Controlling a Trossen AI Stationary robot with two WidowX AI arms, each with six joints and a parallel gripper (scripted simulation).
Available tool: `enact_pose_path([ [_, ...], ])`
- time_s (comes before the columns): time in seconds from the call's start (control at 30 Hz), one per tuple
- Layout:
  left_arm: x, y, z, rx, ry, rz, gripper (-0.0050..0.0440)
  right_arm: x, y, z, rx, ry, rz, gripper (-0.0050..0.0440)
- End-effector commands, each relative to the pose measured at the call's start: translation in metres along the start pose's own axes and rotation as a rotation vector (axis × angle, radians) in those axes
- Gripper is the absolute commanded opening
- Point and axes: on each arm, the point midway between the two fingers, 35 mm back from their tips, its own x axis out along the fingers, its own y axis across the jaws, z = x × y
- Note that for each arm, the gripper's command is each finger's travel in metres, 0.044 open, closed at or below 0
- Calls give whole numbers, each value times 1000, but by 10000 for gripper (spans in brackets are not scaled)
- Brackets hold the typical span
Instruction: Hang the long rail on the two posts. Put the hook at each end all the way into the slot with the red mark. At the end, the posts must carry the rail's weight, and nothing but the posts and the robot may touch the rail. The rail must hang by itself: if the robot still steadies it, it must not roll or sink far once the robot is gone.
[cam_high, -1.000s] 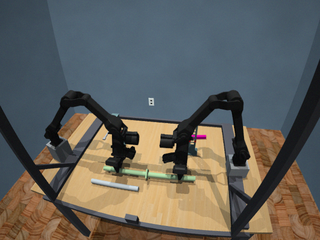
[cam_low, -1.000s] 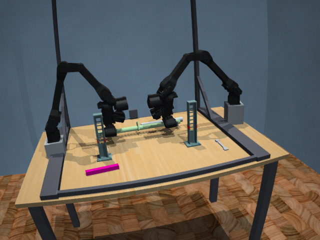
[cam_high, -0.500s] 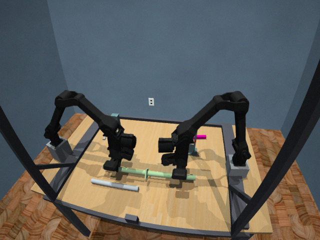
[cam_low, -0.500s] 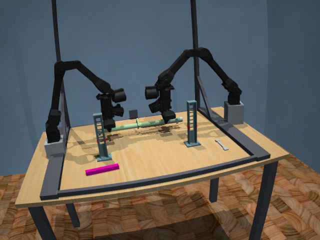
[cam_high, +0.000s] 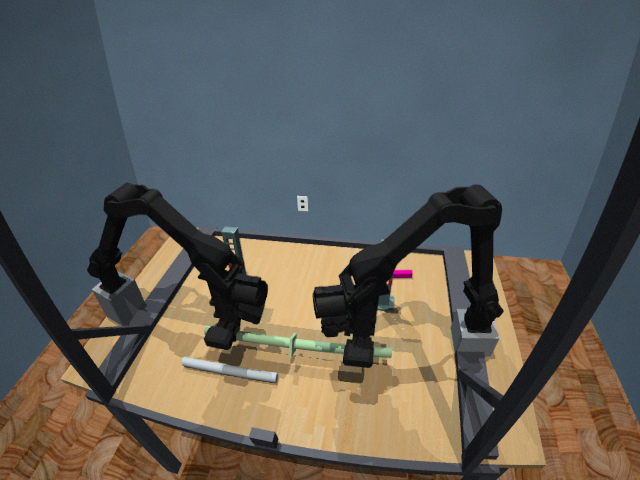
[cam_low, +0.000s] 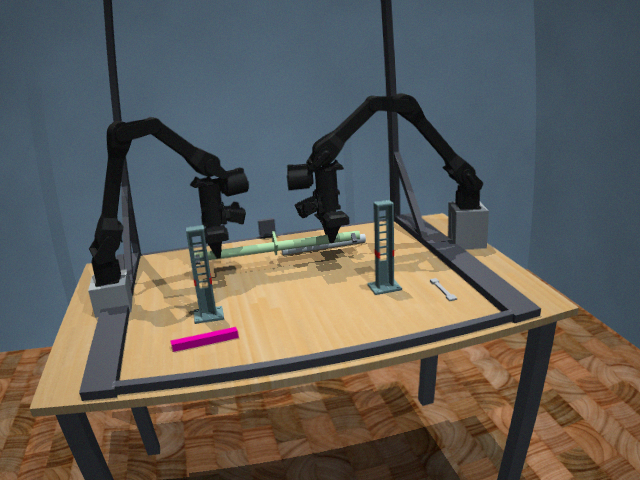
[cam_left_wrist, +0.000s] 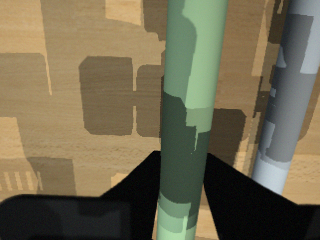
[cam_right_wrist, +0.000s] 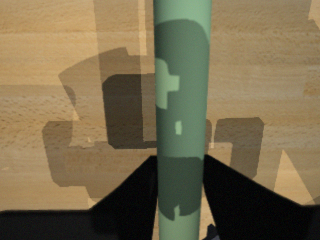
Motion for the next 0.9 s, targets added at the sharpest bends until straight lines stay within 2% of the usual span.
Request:
enact_pose_path([
  [0.0,-22,-2,7,-2,-45,13,-50,-9,4,3,1,-17,-12,-50],
  [0.47,-23,-2,7,-2,-45,13,-50,-9,4,3,1,-17,-12,-50],
  [0.57,-25,-3,7,-3,-44,54,-50,-11,5,3,2,-17,-53,-50],
  [0.7,-29,-6,7,-4,-44,157,-50,-15,9,3,3,-19,-156,-50],
  [0.87,-31,-8,7,-5,-42,213,-50,-16,10,3,4,-20,-195,-50],
])
